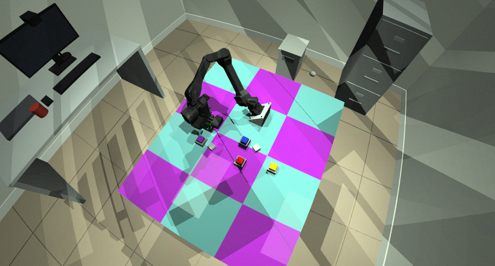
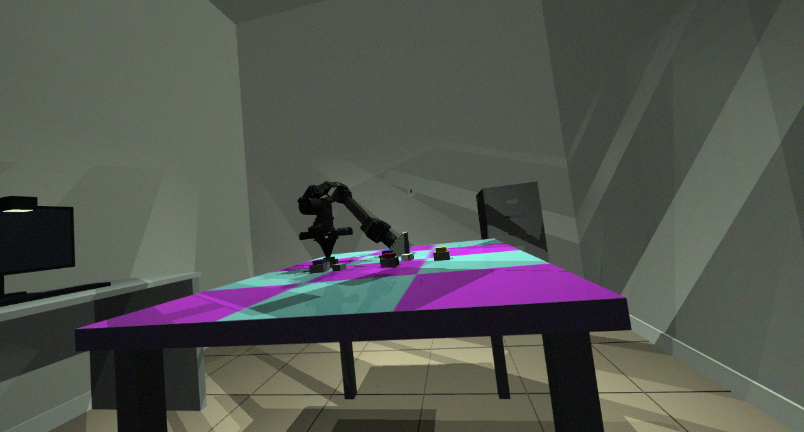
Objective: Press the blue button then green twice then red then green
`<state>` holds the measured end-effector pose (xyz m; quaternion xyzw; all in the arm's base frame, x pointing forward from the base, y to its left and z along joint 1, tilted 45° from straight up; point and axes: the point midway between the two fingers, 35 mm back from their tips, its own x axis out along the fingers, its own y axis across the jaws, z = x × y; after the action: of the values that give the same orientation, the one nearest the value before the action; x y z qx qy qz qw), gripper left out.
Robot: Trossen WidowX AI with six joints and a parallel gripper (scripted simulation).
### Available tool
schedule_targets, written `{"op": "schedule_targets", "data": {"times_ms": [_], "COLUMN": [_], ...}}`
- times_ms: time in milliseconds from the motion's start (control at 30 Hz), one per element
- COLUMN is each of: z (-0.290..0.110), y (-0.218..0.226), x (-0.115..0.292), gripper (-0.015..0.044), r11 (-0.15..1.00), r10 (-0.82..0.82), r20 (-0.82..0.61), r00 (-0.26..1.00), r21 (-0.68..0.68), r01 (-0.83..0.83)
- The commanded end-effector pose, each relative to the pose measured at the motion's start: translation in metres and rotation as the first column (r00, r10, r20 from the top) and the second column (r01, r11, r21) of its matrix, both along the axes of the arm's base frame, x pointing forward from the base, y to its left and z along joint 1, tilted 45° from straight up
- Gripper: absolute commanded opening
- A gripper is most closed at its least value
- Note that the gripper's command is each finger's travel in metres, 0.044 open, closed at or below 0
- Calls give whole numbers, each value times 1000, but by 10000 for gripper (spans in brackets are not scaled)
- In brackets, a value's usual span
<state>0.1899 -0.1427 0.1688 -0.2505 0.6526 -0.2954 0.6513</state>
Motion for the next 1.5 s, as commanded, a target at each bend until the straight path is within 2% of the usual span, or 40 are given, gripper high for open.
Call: {"op": "schedule_targets", "data": {"times_ms": [0, 600, 800, 1467], "z": [-4, -4, 19, 1], "y": [-3, -3, 21, 4], "x": [-2, -2, -1, -1], "gripper": [20, 20, 20, 20], "r11": [1000, 1000, 1000, 1000], "r10": [0, 0, 0, 0], "r20": [-8, -8, -9, -9], "r00": [1000, 1000, 1000, 1000], "r21": [3, 3, 5, 5], "r01": [0, 0, 0, 0]}}
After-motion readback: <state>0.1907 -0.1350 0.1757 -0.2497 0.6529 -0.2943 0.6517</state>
